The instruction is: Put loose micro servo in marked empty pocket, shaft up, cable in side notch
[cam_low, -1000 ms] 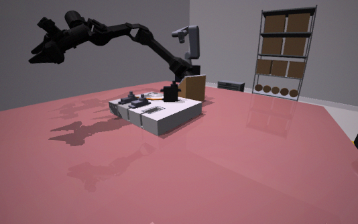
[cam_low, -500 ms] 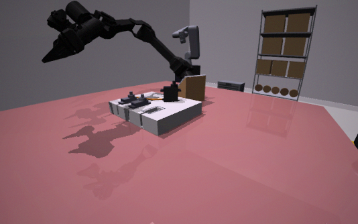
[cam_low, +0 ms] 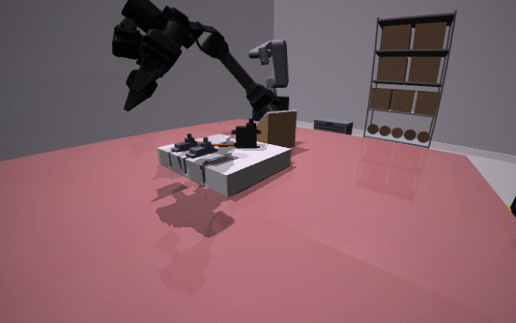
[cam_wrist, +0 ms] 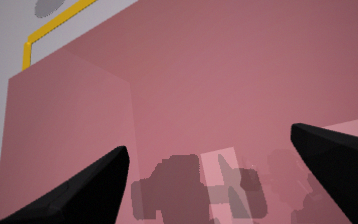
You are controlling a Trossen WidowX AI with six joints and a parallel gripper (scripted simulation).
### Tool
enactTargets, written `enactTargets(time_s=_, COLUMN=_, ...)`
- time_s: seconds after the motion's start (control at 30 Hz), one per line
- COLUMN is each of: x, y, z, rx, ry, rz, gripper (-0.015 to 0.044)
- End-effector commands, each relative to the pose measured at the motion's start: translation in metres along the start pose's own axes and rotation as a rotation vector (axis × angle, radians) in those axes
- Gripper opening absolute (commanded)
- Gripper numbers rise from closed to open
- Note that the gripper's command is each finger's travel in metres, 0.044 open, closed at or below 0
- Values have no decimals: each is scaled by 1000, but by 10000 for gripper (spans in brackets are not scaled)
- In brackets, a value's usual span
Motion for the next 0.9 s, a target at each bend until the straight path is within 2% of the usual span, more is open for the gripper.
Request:
enactTargets(time_s=0.0, x=29, y=20, z=-9, rx=-24, ry=98, rz=86, gripper=440)
enactTargets(time_s=0.4, x=118, y=53, z=-47, rx=67, ry=390, rz=324, gripper=440)
enactTargets(time_s=0.87, x=202, y=42, z=-108, rx=418, ry=575, rz=550, gripper=440)
Point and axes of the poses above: the point midway between the two fingers, 35 mm back from their tips, its own z axis out along the fingers, its own y axis across the jaws, x = y × z, the point moved 1 cm from there along -z, back along the fingers, and after that the axes turned 9 degrees about -z, right-handed, at the moved point
